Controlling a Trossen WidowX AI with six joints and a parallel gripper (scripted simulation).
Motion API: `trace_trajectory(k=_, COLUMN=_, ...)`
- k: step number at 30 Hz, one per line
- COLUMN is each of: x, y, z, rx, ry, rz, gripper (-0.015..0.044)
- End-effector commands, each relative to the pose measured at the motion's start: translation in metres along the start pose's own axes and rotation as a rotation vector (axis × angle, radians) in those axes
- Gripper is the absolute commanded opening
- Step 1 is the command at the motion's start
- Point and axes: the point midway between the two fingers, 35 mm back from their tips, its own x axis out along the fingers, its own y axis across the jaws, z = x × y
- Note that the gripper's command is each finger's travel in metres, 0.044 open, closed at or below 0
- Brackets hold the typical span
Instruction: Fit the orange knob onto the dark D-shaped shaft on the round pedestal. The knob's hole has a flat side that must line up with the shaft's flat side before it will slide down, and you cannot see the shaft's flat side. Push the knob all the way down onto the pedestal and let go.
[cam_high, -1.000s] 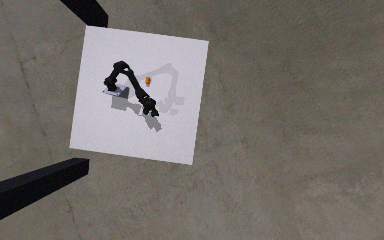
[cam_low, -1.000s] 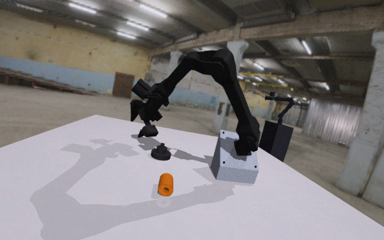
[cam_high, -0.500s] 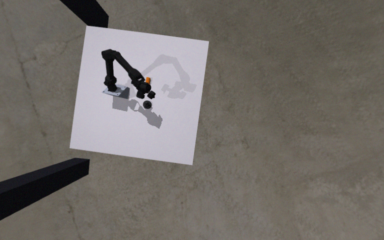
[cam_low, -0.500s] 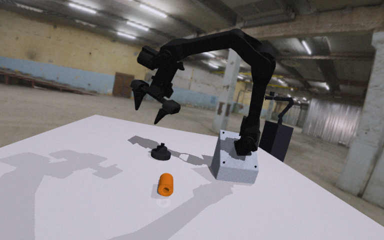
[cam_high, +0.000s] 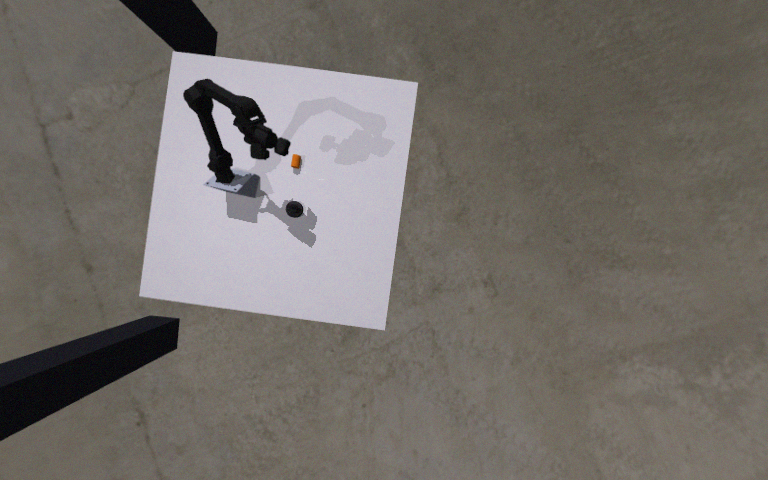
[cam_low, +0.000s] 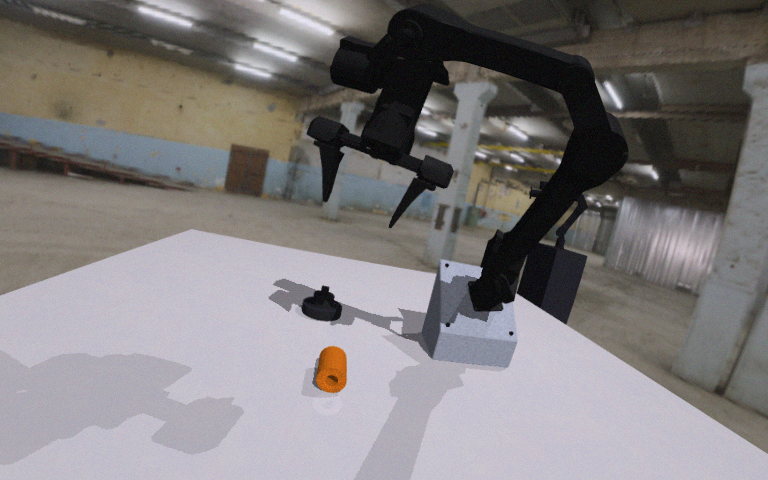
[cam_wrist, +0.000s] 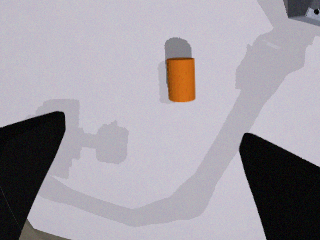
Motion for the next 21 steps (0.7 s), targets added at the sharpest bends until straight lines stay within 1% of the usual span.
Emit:
trace_trajectory(k=1, x=-0.002, y=-0.005, z=-0.003, rx=-0.023, ry=0.011, rz=-0.012, gripper=0.044)
trace_trajectory(k=4, x=-0.002, y=-0.005, z=-0.004, rx=-0.195, ry=0.004, rz=-0.013, gripper=0.044)
trace_trajectory(k=11, x=0.001, y=-0.004, z=-0.004, rx=-0.211, ry=0.003, rz=-0.015, gripper=0.044)
trace_trajectory(k=13, x=0.023, y=-0.002, z=-0.003, rx=-0.212, ry=0.006, rz=-0.035, gripper=0.044)
trace_trajectory(k=16, x=0.076, y=-0.003, z=-0.004, rx=-0.212, ry=0.015, rz=-0.082, gripper=0.044)
trace_trajectory(k=19, x=0.129, y=-0.016, z=-0.006, rx=-0.212, ry=0.024, rz=-0.131, gripper=0.044)
trace_trajectory(k=21, x=0.15, y=-0.025, z=-0.006, rx=-0.211, ry=0.028, rz=-0.153, gripper=0.044)
